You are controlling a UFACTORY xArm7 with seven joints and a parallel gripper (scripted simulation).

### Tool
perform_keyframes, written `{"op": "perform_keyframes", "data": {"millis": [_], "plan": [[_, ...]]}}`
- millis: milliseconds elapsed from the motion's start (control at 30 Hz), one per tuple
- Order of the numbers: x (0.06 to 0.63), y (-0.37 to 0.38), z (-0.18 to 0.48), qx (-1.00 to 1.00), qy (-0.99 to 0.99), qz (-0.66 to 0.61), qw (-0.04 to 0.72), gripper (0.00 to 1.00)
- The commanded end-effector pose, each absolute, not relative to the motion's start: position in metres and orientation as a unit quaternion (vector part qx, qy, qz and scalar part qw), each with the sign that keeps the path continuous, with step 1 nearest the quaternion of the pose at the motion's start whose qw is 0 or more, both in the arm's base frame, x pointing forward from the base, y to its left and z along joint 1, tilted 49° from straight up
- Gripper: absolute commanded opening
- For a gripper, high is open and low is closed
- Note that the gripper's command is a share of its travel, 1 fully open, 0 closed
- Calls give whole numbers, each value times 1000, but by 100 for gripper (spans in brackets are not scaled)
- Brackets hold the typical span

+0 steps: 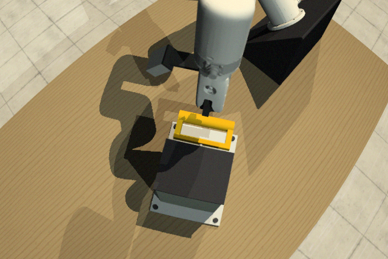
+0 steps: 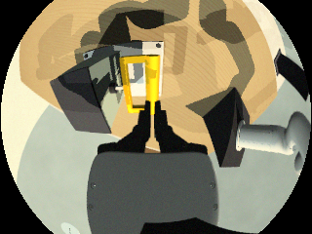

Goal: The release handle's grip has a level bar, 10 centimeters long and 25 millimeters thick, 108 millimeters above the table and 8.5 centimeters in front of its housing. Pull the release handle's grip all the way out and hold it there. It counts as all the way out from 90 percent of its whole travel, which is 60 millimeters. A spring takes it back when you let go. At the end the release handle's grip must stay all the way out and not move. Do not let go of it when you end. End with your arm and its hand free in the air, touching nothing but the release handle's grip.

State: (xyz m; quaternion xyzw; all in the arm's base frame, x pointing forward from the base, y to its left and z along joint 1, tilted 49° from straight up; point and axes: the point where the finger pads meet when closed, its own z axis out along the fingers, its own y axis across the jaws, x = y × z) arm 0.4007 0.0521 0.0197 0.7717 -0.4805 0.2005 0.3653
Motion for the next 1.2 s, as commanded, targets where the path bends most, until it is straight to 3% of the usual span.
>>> {"op": "perform_keyframes", "data": {"millis": [0,1000,1033,1167], "plan": [[402,54,20,773,-480,201,363,0],[402,54,20,773,-480,201,363,0],[402,54,20,773,-480,201,363,54],[402,54,20,773,-480,201,363,54]]}}
